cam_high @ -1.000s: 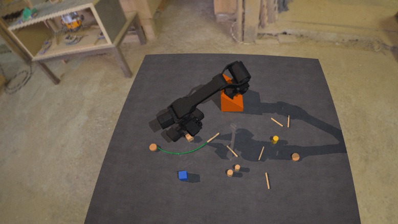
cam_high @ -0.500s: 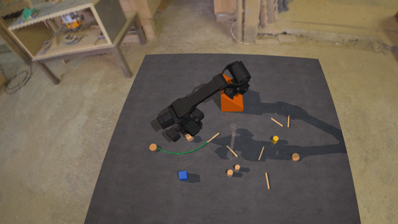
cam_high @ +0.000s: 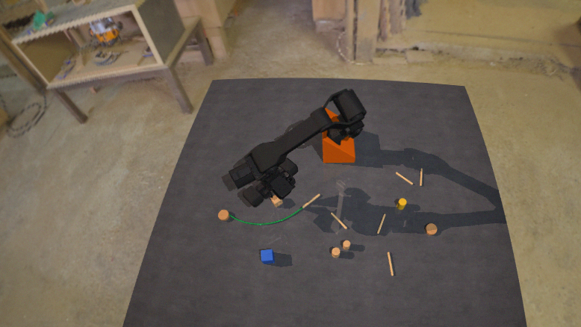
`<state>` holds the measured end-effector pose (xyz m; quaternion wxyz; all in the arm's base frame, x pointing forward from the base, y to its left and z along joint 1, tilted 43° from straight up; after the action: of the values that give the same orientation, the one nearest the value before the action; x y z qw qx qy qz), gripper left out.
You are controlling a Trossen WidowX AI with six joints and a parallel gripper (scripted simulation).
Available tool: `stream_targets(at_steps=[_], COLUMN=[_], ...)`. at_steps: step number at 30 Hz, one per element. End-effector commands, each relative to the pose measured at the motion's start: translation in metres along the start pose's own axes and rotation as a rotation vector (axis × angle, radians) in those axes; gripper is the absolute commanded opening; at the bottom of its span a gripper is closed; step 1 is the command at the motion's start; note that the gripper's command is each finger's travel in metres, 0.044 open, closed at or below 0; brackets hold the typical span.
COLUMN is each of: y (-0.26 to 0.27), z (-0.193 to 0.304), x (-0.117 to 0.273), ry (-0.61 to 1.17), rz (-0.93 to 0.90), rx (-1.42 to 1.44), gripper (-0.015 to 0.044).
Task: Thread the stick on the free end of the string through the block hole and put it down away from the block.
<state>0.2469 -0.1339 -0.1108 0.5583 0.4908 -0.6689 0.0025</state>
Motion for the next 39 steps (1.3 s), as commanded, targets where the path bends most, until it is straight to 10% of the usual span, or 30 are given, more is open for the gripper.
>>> stream_targets(at_steps=[1,4,13,25,39], y=[0.000,0.000,0.000,0.000,0.068], z=[0.000,0.000,0.000,0.000,-0.065], x=[0.000,0.000,0.000,0.000,0.000], ry=[0.000,0.000,0.000,0.000,-0.011], rz=[0.000,0.000,0.000,0.000,0.002], rx=[0.000,0.000,0.000,0.000,1.402], gripper=[0.0210,0.0236,0.0000,0.0000,0.0368])
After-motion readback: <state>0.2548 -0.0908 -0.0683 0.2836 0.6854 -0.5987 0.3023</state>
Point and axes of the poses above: the point midway between the two fingers, 35 mm back from their tips, its own x axis back along the fingers, its own y axis across the jaws, z = x × y, the point moved 4 cm from there along x, back along the fingers, and after that the axes turned 13 degrees about -x, right-handed, at the moved point
